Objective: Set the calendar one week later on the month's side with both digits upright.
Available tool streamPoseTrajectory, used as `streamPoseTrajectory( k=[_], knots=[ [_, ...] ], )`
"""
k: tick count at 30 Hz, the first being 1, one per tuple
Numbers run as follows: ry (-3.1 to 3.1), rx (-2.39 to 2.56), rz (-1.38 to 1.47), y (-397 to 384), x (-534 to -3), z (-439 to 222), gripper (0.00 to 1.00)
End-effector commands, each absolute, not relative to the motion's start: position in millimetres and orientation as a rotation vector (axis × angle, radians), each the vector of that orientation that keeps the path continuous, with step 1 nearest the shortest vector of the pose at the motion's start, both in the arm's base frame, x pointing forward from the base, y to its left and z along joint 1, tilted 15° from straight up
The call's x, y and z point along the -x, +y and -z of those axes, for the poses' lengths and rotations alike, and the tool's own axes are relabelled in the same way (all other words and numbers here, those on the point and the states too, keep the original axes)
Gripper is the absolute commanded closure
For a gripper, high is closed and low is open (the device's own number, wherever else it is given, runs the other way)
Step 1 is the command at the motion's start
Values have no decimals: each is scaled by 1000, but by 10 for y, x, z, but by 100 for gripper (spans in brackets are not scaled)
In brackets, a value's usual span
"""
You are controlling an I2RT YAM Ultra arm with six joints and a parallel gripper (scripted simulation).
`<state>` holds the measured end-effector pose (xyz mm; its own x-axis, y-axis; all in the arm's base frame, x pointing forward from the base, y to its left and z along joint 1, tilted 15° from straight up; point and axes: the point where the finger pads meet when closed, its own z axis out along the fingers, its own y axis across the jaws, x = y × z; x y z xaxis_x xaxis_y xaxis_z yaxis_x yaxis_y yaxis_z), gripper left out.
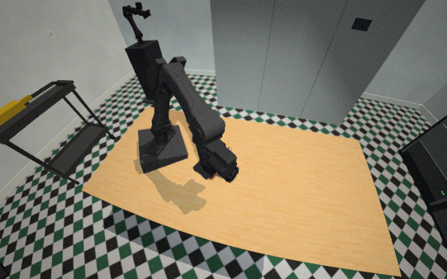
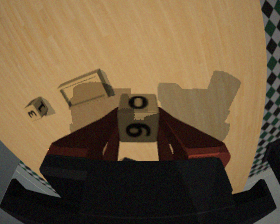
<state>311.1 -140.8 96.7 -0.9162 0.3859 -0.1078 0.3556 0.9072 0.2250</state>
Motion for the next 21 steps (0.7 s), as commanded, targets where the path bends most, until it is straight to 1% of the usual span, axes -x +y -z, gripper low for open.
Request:
streamPoseTrajectory(
  k=[1, 3, 9, 21],
  knots=[
    [2919, -336, -264, -1492, -3135, -1028, 74],
    [2924, -236, -254, -1529, -3130, -1016, 74],
    [2925, -140, -244, -1566, -3125, -1005, 74],
    [2925, -130, -243, -1570, -3124, -1003, 74]
  ],
)
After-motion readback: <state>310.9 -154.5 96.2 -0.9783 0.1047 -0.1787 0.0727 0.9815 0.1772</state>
